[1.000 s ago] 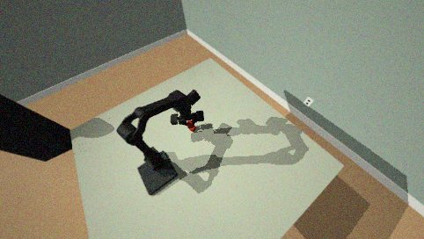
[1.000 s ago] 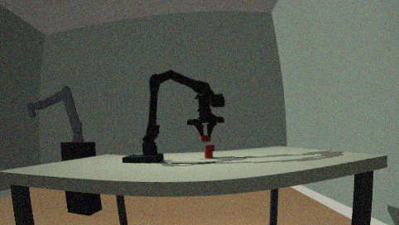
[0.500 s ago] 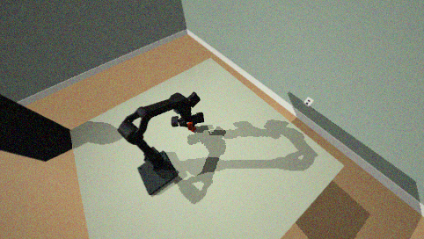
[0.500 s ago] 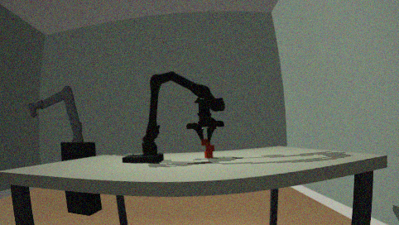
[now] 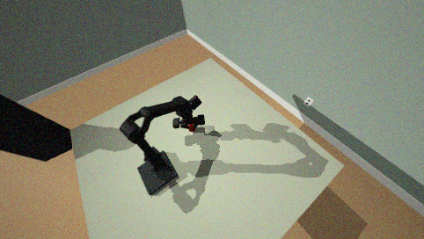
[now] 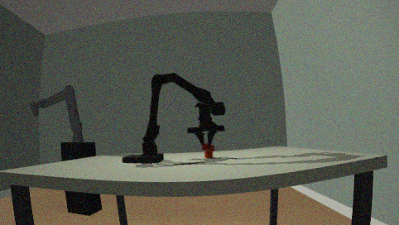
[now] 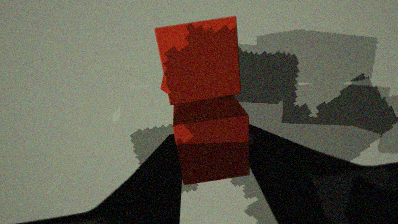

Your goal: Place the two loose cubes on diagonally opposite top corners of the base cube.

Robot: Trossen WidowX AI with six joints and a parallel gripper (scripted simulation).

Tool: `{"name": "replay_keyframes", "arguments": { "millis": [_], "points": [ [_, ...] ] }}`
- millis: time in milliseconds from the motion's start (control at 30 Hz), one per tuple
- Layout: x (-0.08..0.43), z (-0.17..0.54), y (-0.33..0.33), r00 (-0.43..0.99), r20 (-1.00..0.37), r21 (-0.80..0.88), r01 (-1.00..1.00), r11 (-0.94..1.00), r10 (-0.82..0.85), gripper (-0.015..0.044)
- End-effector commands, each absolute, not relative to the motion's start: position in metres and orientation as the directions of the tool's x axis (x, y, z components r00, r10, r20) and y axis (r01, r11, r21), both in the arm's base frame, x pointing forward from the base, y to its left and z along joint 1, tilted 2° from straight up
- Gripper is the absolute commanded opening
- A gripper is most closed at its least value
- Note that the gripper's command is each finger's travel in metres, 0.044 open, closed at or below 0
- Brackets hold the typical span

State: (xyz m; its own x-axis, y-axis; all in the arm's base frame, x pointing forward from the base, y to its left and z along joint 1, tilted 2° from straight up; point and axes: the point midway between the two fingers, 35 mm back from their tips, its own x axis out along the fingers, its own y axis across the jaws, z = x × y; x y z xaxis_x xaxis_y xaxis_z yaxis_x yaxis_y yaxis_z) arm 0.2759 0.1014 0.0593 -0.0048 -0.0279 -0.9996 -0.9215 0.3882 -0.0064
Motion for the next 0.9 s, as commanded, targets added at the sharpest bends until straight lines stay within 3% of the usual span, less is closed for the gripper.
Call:
{"name": "replay_keyframes", "arguments": {
  "millis": [0, 800, 867],
  "points": [
    [0.2759, 0.0518, 0.1016, -0.007, -1.0, -0.001, -0.916, 0.402, -0.018, 0.0105],
    [0.2759, 0.0499, 0.1015, -0.007, -1.0, -0.001, -0.915, 0.403, -0.018, 0.0105],
    [0.2759, 0.0499, 0.1015, -0.007, -1.0, -0.001, -0.915, 0.403, -0.018, 0.0158]
  ]
}}
